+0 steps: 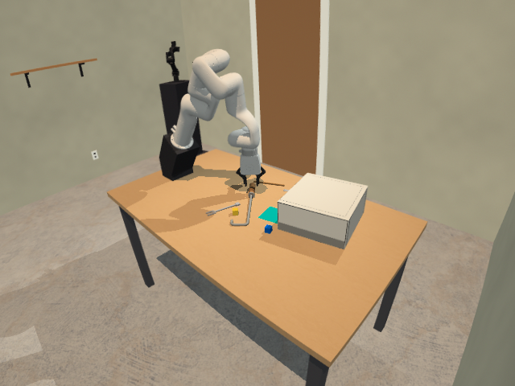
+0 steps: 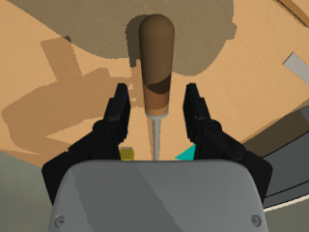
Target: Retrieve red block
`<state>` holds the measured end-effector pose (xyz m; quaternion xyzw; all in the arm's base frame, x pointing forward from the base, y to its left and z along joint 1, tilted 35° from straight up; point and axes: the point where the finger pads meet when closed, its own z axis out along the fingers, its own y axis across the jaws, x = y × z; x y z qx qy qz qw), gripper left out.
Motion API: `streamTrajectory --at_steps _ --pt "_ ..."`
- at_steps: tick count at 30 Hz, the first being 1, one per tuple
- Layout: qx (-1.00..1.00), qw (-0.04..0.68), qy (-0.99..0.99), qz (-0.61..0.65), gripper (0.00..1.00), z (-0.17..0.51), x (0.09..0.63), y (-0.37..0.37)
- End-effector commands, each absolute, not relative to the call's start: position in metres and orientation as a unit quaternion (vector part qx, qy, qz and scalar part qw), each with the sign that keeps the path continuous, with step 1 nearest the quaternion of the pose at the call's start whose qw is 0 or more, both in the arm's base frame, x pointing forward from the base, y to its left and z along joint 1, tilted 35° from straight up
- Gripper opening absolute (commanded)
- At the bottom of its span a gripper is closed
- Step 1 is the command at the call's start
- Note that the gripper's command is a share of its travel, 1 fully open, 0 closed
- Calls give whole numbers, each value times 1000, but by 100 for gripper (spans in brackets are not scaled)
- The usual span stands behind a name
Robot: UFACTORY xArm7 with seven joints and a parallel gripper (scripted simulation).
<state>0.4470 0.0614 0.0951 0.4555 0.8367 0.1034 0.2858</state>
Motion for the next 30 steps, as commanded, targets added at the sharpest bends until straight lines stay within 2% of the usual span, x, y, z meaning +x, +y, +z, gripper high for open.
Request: streamTrajectory --at_steps 1,30 --pt "455 286 837 104 57 96 447 62" --pt "455 286 837 104 57 89 452 61"
